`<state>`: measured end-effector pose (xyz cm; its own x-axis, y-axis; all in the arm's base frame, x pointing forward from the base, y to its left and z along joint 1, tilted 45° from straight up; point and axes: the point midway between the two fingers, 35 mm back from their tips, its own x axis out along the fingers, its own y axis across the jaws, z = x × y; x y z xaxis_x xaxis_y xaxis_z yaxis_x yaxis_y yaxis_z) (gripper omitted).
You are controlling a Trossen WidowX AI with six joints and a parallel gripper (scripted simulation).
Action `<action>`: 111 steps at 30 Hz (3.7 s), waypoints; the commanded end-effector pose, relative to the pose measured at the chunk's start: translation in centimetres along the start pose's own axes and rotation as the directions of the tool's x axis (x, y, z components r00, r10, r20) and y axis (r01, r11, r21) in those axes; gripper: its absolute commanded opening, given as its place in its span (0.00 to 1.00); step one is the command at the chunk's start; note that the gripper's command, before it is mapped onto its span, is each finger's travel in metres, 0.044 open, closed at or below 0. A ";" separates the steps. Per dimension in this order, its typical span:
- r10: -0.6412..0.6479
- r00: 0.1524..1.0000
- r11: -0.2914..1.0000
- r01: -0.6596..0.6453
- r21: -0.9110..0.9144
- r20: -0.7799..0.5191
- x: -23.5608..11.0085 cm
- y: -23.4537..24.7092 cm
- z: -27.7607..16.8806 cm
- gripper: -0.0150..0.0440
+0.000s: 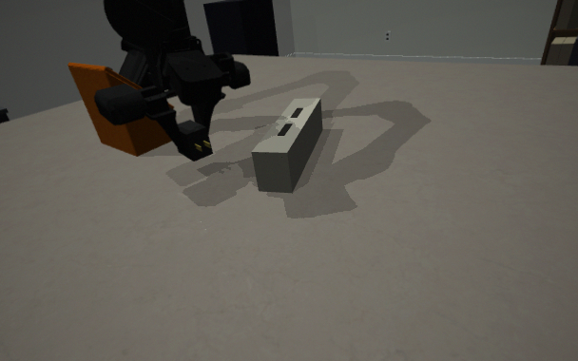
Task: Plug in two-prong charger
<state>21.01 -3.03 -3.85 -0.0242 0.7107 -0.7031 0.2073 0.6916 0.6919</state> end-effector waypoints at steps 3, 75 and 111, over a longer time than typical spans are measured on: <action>-0.003 1.000 1.000 0.003 -0.004 0.004 -2.4 0.0 -0.3 0.25; -0.038 0.999 0.832 0.043 -0.552 0.021 1.9 5.4 3.7 0.25; -0.037 0.999 0.832 0.043 -0.553 0.021 1.8 5.9 4.5 0.25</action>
<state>26.52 1.75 -1.84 -0.0105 0.6787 -0.7344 -0.3746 0.6783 0.6321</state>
